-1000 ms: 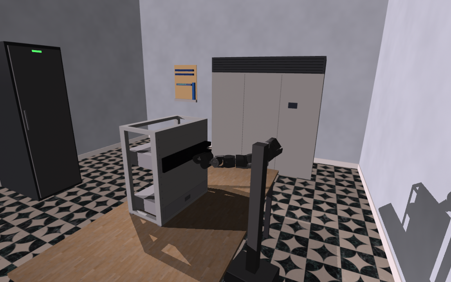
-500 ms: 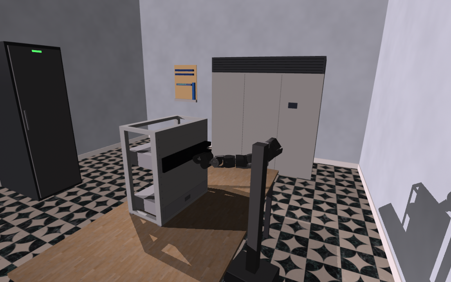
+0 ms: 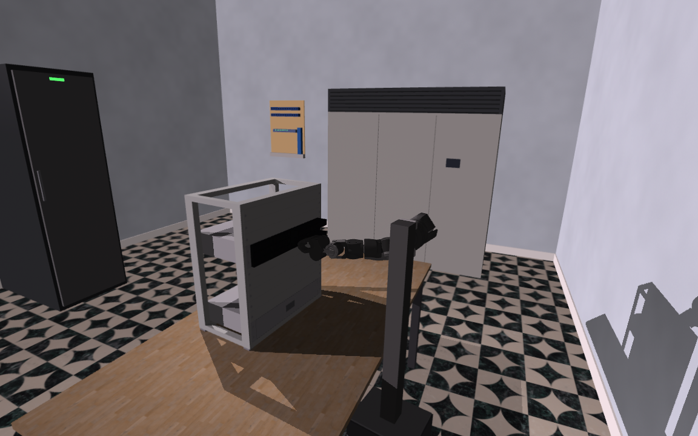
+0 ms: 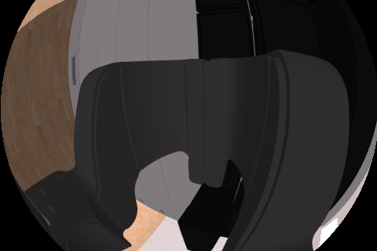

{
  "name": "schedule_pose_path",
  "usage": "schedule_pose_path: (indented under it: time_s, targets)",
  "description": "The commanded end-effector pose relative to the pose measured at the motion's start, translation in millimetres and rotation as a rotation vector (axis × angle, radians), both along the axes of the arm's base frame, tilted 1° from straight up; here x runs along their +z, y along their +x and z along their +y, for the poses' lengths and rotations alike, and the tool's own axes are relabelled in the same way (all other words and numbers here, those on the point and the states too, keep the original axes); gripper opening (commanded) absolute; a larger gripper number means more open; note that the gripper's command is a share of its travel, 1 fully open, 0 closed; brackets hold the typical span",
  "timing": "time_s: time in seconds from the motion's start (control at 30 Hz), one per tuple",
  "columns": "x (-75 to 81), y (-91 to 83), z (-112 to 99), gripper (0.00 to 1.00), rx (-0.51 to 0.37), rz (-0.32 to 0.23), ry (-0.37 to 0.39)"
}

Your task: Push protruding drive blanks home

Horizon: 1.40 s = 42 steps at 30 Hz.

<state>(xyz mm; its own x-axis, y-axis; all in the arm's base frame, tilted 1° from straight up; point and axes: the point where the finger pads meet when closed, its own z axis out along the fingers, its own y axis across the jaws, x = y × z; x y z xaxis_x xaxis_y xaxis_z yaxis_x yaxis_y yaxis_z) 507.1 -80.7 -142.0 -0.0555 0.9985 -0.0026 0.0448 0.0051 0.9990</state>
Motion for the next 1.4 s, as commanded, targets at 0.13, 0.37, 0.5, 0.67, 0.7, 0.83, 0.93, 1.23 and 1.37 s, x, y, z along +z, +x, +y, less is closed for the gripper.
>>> schedule_pose_path:
  time_s: [0.13, 0.37, 0.5, 0.67, 0.7, 0.83, 0.93, 1.23, 1.37]
  targets:
    - [16.2, 3.1, 3.2, 0.0, 0.011, -0.049, 0.001]
    - [16.2, 3.1, 3.2, 0.0, 0.011, -0.049, 0.001]
    - [17.0, 4.4, 3.2, 0.0, 0.01, -0.047, 0.0]
    - [18.9, 5.9, 3.8, 0.0, 0.01, -0.047, 0.0]
    - [19.8, 6.0, 4.2, 0.0, 0.011, -0.049, 0.001]
    - [20.0, 6.0, 4.3, 0.0, 0.011, -0.049, 0.001]
    - [20.0, 6.0, 4.3, 0.0, 0.011, -0.049, 0.001]
    - [20.0, 6.0, 4.3, 0.0, 0.011, -0.049, 0.001]
    - [20.0, 6.0, 4.3, 0.0, 0.011, -0.049, 0.001]
